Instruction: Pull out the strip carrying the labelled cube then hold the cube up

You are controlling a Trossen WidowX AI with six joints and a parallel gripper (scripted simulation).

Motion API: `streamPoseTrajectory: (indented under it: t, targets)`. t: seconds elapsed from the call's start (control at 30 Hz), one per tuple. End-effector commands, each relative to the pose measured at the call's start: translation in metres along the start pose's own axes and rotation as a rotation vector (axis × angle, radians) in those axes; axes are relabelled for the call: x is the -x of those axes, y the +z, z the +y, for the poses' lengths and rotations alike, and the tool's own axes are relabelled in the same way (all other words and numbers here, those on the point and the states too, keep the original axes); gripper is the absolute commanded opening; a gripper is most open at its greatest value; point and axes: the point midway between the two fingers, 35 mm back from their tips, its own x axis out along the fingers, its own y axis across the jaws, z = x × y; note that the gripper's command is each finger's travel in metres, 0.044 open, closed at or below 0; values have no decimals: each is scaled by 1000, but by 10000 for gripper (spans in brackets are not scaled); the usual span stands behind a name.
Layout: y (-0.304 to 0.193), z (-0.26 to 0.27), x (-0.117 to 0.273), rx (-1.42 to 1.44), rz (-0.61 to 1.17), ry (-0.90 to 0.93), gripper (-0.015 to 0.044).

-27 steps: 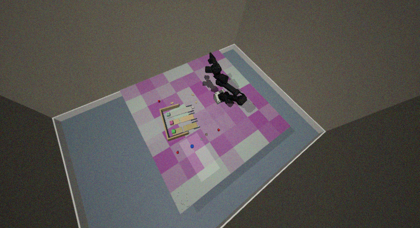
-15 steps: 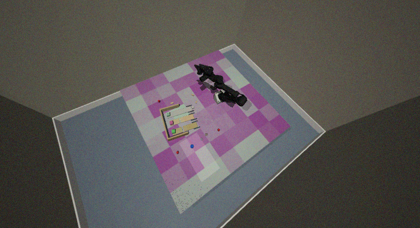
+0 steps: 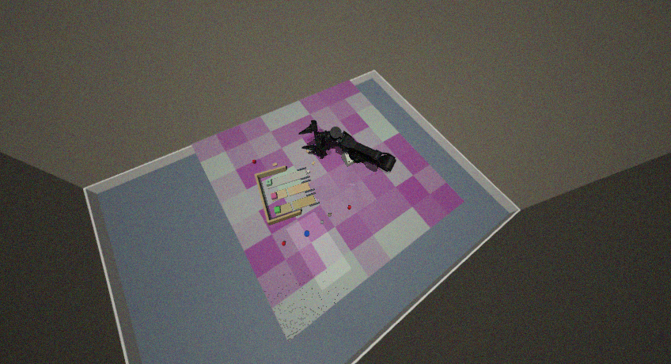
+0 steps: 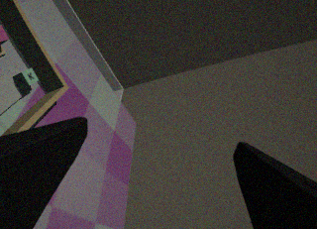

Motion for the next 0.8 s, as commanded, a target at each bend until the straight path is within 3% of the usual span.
streamPoseTrajectory:
  t: [0.0,0.2,0.77]
  targets:
    - [7,82,2,-510,65,359,400]
    - [17,139,18,-915,213,614,400]
    - [17,140,19,-919,215,616,400]
